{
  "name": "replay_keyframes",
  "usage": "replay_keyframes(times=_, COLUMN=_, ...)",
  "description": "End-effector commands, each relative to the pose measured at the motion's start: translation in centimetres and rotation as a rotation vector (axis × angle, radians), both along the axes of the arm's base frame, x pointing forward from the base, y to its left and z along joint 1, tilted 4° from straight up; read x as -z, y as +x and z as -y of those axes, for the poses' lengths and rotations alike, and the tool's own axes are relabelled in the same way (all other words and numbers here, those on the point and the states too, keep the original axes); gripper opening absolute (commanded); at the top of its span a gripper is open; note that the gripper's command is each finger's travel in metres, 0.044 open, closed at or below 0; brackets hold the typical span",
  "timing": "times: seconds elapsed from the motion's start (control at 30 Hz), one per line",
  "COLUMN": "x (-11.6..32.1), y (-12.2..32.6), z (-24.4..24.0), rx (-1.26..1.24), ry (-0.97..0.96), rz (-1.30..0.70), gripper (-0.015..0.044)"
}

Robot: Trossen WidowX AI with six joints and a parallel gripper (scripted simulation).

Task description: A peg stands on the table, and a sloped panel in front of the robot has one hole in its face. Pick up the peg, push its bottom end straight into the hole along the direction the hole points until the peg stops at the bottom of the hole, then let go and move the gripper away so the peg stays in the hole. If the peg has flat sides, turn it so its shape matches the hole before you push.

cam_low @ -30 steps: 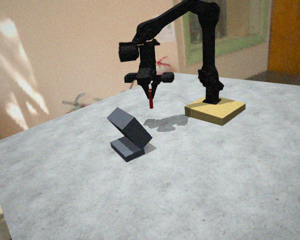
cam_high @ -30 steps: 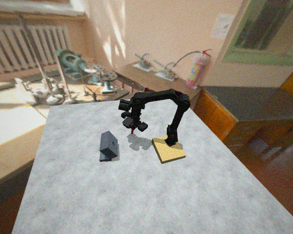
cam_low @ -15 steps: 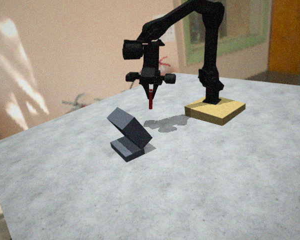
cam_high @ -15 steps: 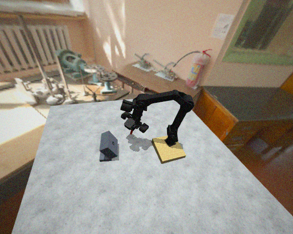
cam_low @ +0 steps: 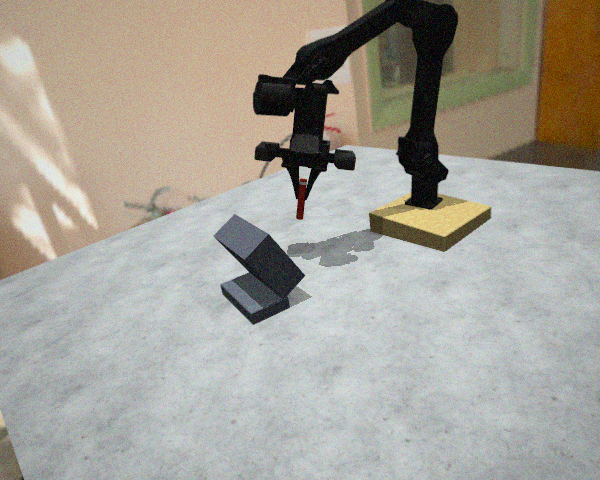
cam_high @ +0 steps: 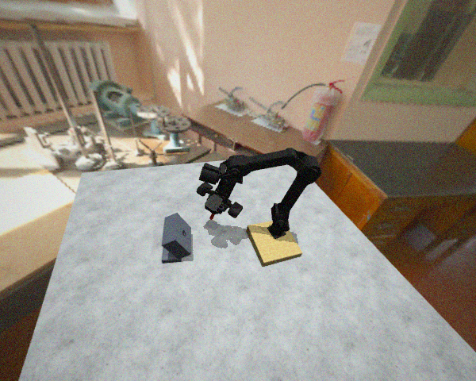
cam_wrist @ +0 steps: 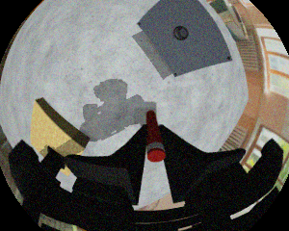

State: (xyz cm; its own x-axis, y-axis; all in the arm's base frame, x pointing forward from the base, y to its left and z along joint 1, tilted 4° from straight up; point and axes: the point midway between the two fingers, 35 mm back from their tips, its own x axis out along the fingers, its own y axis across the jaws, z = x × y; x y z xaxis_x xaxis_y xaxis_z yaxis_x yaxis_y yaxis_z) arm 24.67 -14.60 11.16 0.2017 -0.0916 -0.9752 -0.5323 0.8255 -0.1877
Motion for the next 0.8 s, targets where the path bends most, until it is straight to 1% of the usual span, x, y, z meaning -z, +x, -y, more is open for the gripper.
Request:
replay_keyframes(times=0.0, x=0.0, y=0.0, z=-0.2, rx=-0.026, ry=-0.018, rz=0.013, gripper=0.0000)
replay_keyframes(times=0.77, x=-0.2, y=0.5, z=-1.3, rx=-0.162, ry=-0.119, rz=0.110, gripper=0.0000)
